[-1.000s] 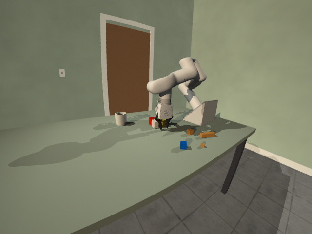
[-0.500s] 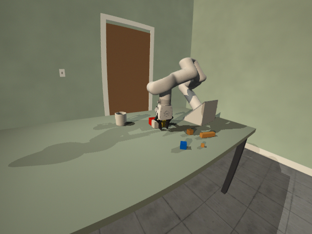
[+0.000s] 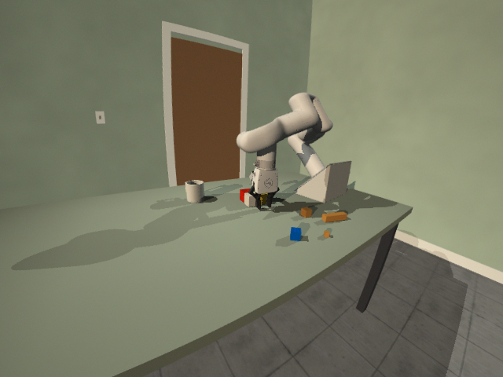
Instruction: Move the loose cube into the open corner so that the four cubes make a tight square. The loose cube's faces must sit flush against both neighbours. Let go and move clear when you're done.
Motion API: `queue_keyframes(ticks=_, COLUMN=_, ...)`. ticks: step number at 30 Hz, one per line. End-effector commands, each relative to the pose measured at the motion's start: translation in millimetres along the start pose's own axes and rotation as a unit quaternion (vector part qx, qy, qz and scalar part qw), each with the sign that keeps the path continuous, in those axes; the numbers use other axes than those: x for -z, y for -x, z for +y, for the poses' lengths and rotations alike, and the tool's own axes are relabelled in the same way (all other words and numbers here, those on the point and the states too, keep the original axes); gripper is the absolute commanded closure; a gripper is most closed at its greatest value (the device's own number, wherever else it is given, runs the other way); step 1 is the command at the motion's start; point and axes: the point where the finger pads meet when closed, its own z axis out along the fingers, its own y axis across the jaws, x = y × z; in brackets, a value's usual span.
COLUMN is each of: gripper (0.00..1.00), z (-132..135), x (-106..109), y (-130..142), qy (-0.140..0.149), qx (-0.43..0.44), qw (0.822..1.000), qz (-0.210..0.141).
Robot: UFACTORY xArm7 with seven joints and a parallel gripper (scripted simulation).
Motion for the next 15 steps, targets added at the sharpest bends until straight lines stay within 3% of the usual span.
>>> queue_keyframes(ticks=1, gripper=0.53, z=-1.1, x=1.7, y=0.0, qy=-0.002, qx=0.0, qw=1.0, qz=-0.001)
queue_keyframes(ticks=15, gripper=0.53, z=-1.8, x=1.7, y=-5.0, qy=-0.002, qx=0.0, qw=1.0, qz=-0.001)
